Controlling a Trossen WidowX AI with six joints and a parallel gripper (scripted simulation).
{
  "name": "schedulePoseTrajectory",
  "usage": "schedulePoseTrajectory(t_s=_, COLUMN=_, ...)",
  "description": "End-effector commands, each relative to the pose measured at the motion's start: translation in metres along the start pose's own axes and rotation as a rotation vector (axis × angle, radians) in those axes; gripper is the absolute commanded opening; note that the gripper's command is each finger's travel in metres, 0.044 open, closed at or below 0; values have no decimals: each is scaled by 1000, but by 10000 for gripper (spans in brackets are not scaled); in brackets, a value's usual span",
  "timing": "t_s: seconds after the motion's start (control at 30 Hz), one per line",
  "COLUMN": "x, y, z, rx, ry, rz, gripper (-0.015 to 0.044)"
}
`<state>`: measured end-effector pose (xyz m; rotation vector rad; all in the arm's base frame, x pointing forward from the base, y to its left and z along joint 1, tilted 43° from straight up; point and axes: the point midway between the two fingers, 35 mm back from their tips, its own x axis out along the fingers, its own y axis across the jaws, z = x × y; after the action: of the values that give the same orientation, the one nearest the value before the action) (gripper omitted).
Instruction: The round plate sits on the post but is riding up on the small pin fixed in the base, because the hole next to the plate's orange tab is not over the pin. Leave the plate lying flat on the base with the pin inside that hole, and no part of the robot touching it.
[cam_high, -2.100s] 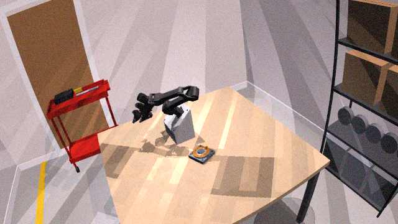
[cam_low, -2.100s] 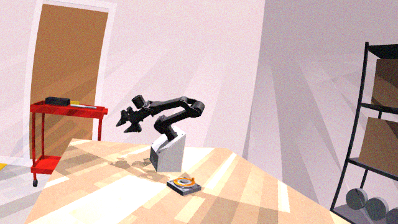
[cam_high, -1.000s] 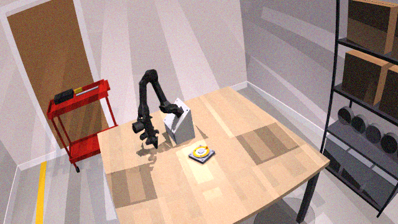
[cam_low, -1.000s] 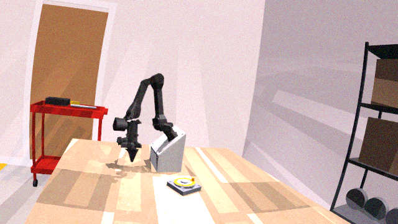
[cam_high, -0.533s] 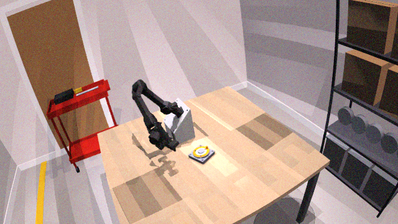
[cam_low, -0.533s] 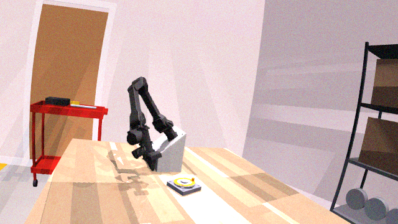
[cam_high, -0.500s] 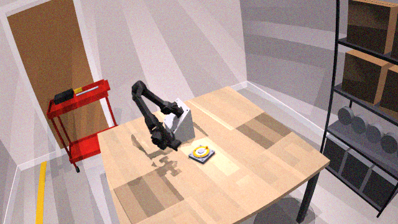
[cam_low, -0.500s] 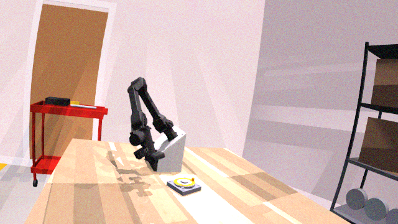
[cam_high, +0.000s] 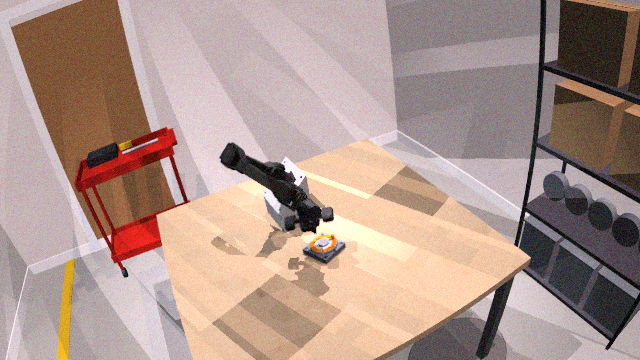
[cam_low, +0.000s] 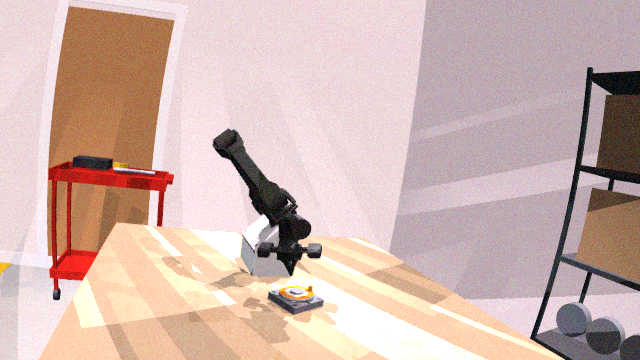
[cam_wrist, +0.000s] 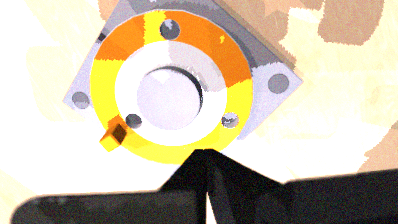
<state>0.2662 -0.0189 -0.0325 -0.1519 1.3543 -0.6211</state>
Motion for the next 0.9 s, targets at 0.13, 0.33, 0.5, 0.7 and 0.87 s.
schedulePoseTrajectory(t_s=0.13, x=2, y=51, z=-28, rx=-376, ry=-67, rz=-153, gripper=0)
schedulePoseTrajectory(t_s=0.33, x=2, y=63, z=-35, rx=-460, ry=-91, rz=-191, gripper=0)
schedulePoseTrajectory(t_s=0.5, x=20, y=61, z=-32, rx=-461, ry=-91, rz=-190, gripper=0)
schedulePoseTrajectory(t_s=0.7, x=48, y=55, z=-28, rx=-461, ry=-91, rz=-193, gripper=0)
schedulePoseTrajectory(t_s=0.87, x=49, y=55, z=-27, rx=-460, ry=-92, rz=-193, gripper=0)
